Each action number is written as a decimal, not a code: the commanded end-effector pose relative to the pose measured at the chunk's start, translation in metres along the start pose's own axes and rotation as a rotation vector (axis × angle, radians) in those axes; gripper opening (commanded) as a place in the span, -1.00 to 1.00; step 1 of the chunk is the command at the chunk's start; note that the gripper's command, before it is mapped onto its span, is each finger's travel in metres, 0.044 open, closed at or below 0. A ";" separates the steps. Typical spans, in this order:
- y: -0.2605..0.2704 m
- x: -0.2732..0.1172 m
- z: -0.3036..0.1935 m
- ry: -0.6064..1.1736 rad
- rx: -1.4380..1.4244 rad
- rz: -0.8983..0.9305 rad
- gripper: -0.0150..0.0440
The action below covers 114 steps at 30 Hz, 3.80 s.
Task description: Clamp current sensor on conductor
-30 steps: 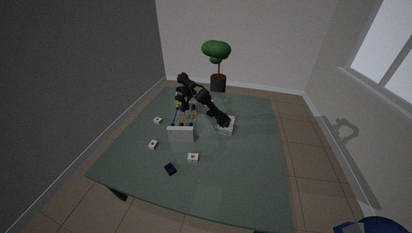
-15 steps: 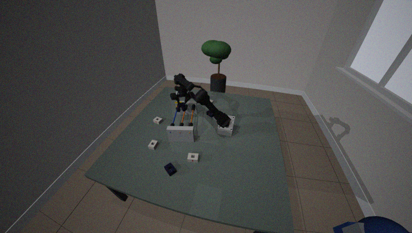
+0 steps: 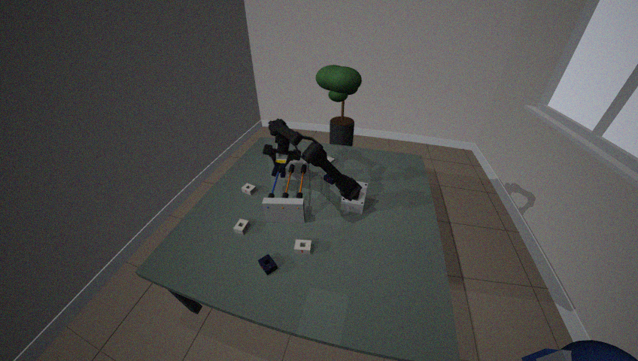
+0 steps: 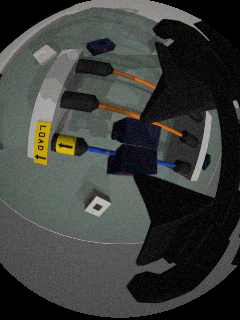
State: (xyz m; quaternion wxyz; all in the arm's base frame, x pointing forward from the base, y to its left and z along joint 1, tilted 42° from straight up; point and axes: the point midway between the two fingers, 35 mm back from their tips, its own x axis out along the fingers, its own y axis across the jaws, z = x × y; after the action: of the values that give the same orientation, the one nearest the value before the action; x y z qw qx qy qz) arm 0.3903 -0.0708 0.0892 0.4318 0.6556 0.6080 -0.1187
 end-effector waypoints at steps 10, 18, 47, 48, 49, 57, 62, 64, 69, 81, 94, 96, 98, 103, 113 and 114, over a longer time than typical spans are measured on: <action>0.005 0.012 0.001 0.004 0.056 0.012 -0.49; 0.006 0.025 0.001 0.004 0.055 0.013 -0.49; 0.005 0.052 -0.001 0.002 0.052 0.008 -0.49; 0.005 0.052 -0.001 0.002 0.052 0.008 -0.49; 0.005 0.052 -0.001 0.002 0.052 0.008 -0.49; 0.005 0.052 -0.001 0.002 0.052 0.008 -0.49; 0.005 0.052 -0.001 0.002 0.052 0.008 -0.49; 0.005 0.052 -0.001 0.002 0.052 0.008 -0.49; 0.005 0.052 -0.001 0.002 0.052 0.008 -0.49; 0.005 0.052 -0.001 0.002 0.052 0.008 -0.49; 0.012 0.054 0.001 0.003 0.055 -0.074 -0.49; 0.014 0.055 0.001 0.004 0.055 -0.094 -0.49; 0.015 0.055 0.001 0.004 0.055 -0.115 -0.49; 0.018 0.056 0.001 0.007 0.054 -0.166 -0.49; 0.020 0.057 -0.001 0.012 0.055 -0.189 -0.14; 0.020 0.057 -0.001 0.012 0.055 -0.189 -0.05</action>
State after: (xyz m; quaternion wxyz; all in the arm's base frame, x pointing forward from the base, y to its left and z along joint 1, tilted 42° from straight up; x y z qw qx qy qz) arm 0.4203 -0.0274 0.0576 0.3956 0.6046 0.6693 -0.1732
